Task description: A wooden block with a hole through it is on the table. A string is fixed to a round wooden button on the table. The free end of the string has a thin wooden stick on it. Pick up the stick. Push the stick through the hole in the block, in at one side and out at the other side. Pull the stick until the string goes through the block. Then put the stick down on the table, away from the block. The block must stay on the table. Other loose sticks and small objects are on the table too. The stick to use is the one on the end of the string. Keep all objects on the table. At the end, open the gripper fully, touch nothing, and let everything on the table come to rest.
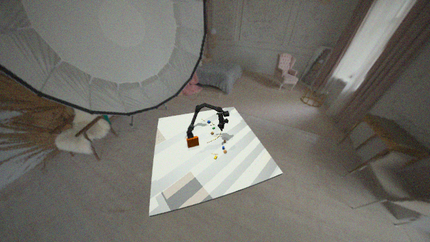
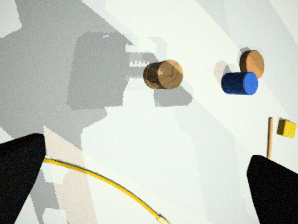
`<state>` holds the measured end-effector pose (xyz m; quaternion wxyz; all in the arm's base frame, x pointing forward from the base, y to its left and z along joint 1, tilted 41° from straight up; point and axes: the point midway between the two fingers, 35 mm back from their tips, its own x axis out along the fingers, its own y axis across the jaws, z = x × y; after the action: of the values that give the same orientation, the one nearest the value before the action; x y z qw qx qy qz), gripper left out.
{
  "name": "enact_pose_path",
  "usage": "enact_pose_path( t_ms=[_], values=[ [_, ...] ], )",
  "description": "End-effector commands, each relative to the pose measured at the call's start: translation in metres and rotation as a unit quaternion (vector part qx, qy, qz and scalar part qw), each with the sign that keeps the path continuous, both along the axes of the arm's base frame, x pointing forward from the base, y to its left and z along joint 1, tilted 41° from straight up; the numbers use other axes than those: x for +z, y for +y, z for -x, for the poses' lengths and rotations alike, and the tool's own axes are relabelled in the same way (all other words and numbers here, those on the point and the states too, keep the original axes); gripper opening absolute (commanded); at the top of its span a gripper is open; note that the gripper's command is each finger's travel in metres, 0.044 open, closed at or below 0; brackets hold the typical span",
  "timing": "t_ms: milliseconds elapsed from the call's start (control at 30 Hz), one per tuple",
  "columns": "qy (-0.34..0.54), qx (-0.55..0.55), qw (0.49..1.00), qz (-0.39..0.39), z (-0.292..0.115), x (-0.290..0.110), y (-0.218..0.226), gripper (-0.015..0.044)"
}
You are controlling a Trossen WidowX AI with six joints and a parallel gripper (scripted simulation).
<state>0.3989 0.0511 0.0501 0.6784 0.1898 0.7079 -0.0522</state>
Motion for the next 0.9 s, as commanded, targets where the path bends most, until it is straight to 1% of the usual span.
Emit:
enact_pose_path(
  t_ms=[0,133,300,467,733,767,867],
  values=[
    [-0.111,0.407,0.901,-0.102,0.041,0.0,0.04,0.044],
    [-0.156,0.519,0.831,-0.125,0.055,-0.001,0.051,0.044],
    [-0.217,0.64,0.722,-0.148,0.073,-0.001,0.064,0.044],
    [-0.282,0.737,0.592,-0.163,0.092,0.0,0.076,0.044],
    [-0.381,0.839,0.356,-0.157,0.12,0.001,0.092,0.044],
    [-0.386,0.843,0.341,-0.156,0.122,0.001,0.092,0.044],
    [-0.388,0.844,0.337,-0.155,0.122,0.001,0.093,0.044]
  ],
)
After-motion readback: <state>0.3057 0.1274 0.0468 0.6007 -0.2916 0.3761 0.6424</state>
